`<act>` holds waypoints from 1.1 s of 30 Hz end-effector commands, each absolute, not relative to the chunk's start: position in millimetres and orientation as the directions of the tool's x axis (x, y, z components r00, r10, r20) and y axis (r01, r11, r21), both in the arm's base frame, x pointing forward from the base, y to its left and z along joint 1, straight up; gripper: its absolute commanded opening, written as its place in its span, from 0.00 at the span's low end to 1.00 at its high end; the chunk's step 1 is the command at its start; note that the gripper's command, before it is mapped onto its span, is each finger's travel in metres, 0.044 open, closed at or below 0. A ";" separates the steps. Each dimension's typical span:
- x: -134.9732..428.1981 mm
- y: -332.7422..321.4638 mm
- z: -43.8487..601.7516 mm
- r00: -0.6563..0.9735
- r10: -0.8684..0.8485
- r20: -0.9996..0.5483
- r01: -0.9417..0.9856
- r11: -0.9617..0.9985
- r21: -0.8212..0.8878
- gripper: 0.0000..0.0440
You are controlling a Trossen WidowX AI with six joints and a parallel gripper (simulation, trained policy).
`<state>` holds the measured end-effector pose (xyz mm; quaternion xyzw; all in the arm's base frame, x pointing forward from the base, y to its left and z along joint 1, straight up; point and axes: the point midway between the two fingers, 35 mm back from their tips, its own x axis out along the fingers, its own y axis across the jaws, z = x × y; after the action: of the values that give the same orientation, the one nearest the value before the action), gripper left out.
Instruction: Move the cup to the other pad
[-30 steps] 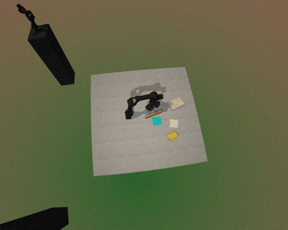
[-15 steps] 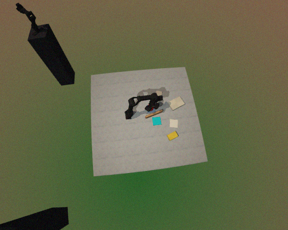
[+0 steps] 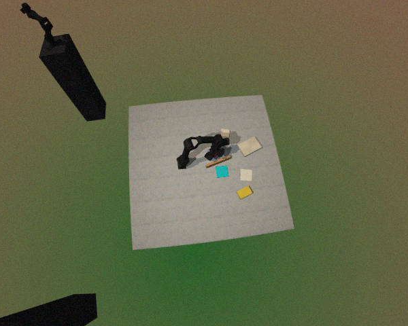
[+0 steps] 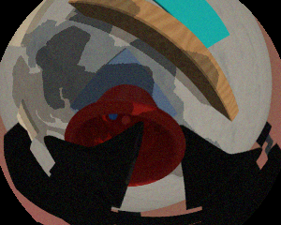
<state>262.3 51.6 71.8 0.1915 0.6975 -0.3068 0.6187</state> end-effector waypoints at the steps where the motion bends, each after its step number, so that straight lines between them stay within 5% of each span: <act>1: 259.1 51.1 59.3 -0.167 -0.118 -0.979 0.621 0.758 -0.197 0.27; 7: 260.4 48.9 53.5 -0.152 -0.122 -0.981 0.594 0.782 -0.189 0.00; 33: 281.9 44.2 107.1 -0.041 -0.069 -0.997 0.700 0.710 -0.078 0.00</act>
<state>277.6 45.5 97.1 0.2232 0.6669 -0.2934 0.6475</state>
